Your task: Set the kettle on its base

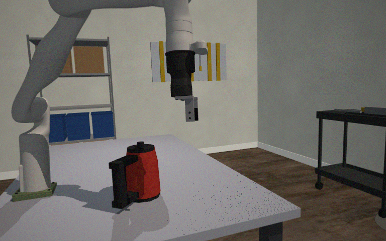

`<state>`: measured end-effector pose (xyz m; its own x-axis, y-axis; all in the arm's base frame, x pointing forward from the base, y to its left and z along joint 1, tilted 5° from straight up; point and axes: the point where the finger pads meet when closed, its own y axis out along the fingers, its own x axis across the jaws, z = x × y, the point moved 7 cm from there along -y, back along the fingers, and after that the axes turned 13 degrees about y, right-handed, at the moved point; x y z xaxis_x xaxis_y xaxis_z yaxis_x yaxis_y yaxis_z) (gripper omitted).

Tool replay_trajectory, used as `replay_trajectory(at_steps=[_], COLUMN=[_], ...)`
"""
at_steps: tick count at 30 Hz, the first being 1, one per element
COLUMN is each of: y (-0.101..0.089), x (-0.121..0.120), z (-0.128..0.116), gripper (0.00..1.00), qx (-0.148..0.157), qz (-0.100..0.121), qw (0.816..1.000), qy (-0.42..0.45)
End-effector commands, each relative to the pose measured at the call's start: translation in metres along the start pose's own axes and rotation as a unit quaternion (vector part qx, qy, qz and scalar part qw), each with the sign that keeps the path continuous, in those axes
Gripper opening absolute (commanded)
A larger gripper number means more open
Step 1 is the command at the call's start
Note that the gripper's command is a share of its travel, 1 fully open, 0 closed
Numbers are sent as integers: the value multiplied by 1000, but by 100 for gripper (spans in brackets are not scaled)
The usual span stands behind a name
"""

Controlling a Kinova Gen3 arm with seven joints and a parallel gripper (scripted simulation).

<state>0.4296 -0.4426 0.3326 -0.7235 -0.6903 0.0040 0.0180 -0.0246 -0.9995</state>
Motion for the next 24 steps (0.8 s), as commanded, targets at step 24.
replay_trajectory(at_steps=[24], y=[-13], x=[5], z=[-43], gripper=[100], qx=[0], qz=[26], qw=[988], qy=[-149])
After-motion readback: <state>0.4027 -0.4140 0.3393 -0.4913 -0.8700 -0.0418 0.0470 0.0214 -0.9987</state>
